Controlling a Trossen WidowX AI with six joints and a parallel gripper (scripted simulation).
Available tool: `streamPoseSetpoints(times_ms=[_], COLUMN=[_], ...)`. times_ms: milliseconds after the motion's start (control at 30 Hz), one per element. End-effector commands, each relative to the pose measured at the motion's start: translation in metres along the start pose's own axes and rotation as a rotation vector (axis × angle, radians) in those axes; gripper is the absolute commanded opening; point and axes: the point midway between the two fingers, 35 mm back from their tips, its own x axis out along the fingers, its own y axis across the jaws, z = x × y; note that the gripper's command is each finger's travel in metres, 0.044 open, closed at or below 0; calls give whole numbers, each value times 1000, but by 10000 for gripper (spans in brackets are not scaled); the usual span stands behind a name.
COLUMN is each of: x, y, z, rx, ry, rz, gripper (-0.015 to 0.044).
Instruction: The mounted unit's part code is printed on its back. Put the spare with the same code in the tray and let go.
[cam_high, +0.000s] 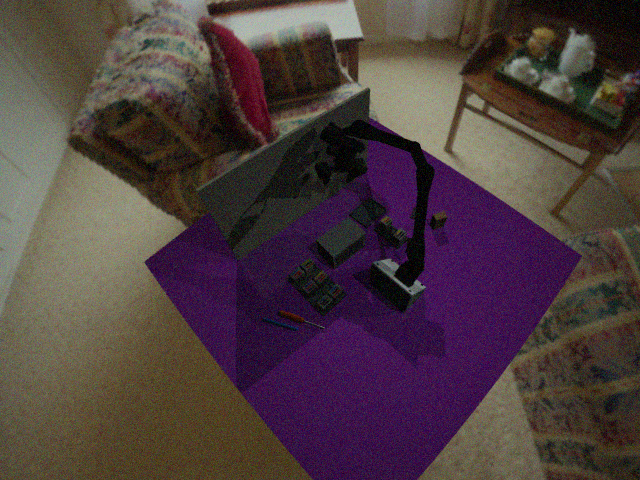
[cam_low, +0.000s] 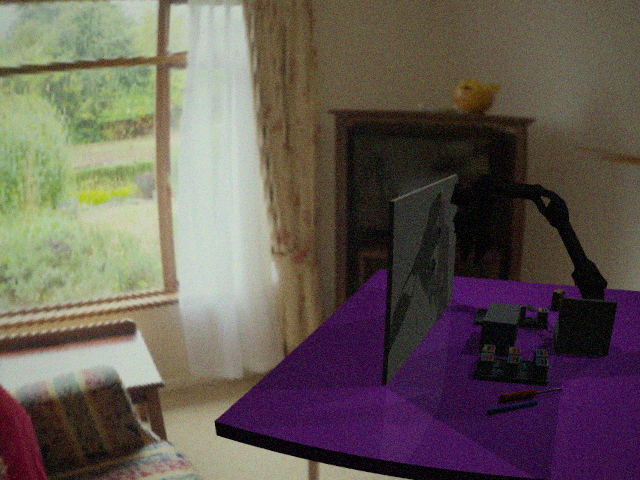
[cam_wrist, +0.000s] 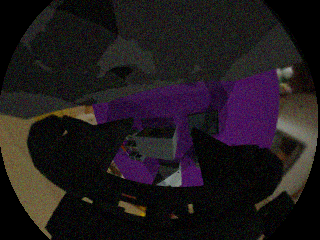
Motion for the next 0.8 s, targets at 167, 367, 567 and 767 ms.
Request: streamPoseSetpoints(times_ms=[167, 367, 567, 767], x=[29, 30, 58, 85], y=[74, 75, 68, 59], z=[-73, -75, -75, -78], rx=[-332, -340, -322, -304], ry=[112, 113, 116, 118], rz=[-262, -269, -269, -272], gripper=[440, 440, 440, 440])
